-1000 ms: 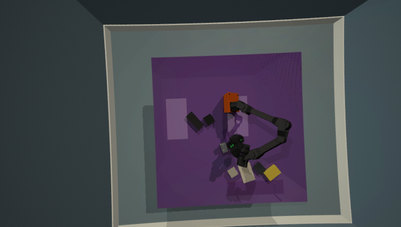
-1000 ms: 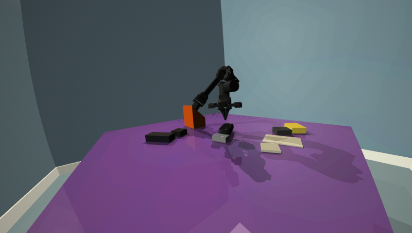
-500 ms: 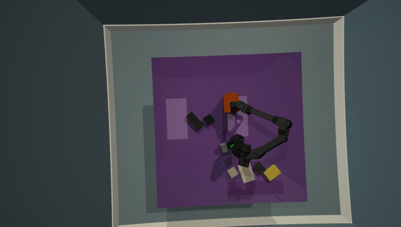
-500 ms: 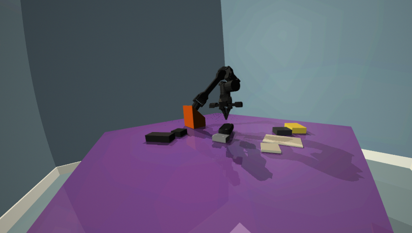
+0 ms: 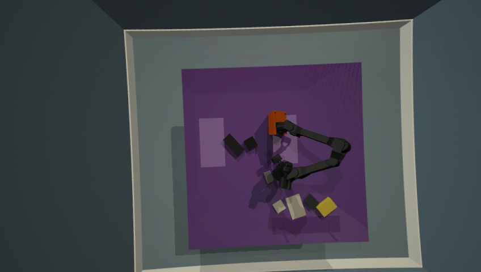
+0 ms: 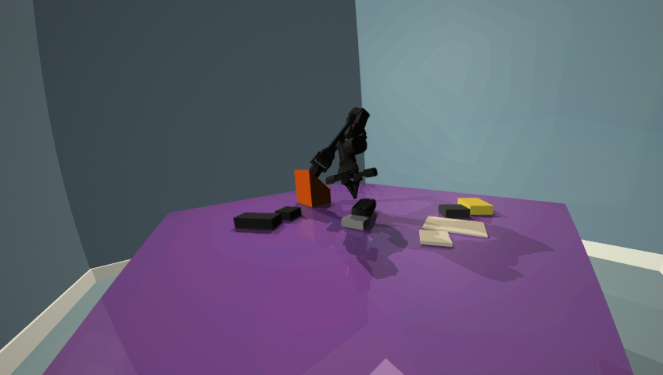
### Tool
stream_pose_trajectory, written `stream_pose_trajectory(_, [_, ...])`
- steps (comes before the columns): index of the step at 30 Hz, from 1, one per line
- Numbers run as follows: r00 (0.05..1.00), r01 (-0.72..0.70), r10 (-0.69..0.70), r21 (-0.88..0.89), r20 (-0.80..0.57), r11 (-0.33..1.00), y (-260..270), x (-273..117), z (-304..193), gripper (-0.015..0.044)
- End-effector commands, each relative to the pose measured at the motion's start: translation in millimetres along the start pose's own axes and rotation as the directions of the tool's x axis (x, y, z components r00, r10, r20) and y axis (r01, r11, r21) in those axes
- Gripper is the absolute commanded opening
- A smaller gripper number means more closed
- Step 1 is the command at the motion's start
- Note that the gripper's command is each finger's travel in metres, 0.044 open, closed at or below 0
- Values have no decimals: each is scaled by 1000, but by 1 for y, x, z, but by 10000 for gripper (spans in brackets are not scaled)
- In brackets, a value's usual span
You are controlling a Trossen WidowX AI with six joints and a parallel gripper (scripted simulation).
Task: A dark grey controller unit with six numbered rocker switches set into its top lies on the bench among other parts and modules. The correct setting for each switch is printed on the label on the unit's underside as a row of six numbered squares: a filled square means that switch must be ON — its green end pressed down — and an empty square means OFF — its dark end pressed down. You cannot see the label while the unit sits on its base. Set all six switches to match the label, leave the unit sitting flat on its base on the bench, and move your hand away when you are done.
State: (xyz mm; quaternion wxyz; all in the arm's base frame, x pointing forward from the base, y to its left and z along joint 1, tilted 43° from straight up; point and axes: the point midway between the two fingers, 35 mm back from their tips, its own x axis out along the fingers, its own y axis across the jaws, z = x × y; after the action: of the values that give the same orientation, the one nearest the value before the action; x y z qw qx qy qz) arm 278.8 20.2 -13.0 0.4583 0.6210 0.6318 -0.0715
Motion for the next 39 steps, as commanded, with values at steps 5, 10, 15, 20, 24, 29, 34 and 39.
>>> stream_pose_trajectory(5, [998, -58, 58, 14, 0, 998, -14, 4, -3, 0])
stream_pose_trajectory(10, [998, -58, 58, 14, 1, 998, -15, 10, -2, 0])
stream_pose_trajectory(15, [998, -57, 57, 14, 1, 998, -16, 20, -2, 0])
stream_pose_trajectory(20, [998, -57, 57, 14, 1, 998, -18, 30, -2, 0])
stream_pose_trajectory(24, [998, -58, 58, 14, 0, 998, -19, 38, -2, 0])
stream_pose_trajectory(29, [998, -59, 59, 14, -1, 998, -21, 47, -3, 0])
stream_pose_trajectory(34, [998, -60, 60, 15, -2, 998, -22, 52, -4, 0])
stream_pose_trajectory(39, [998, -60, 60, 15, -2, 998, -21, 52, -4, 0])
